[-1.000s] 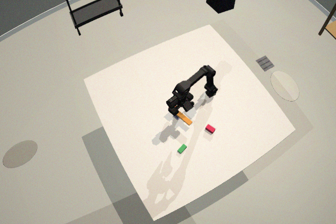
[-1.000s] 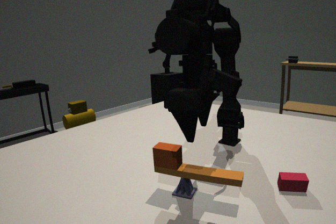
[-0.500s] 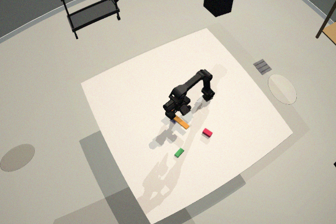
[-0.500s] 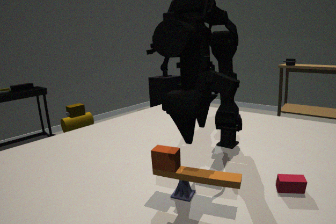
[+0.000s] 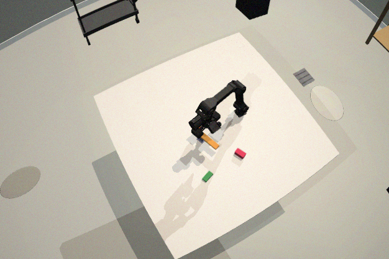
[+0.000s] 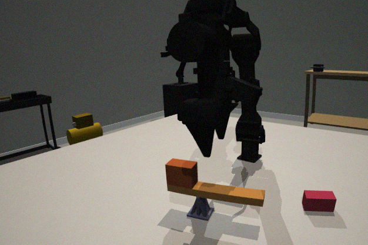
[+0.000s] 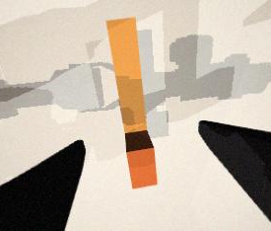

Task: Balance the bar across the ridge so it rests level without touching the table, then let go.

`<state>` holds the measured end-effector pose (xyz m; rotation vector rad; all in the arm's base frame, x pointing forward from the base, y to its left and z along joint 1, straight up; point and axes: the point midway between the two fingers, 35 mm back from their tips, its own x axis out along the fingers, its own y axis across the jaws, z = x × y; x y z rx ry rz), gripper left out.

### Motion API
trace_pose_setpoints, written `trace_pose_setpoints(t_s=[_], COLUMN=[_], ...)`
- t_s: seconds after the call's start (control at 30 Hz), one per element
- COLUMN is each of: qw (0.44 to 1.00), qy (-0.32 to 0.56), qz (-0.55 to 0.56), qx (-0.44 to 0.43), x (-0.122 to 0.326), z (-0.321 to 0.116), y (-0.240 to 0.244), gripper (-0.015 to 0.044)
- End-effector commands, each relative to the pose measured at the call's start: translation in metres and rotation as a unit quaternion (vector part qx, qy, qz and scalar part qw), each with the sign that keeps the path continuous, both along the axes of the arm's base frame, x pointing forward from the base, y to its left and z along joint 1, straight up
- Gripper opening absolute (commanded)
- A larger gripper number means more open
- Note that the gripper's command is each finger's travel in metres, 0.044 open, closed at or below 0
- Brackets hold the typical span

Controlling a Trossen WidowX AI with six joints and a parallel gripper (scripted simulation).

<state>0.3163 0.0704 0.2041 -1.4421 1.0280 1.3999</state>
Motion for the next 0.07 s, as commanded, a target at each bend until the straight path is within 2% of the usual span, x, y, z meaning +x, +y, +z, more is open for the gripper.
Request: trace_pose_setpoints(t_s=[0.0, 0.03], qw=[1.000, 1.000], qy=[0.001, 0.001], qz=[0.000, 0.000], qx=[0.000, 0.000], x=[-0.0004, -0.0004], z=[0.0003, 0.0003], y=[-0.0001, -0.0001], gripper=[0.0440, 0.0440])
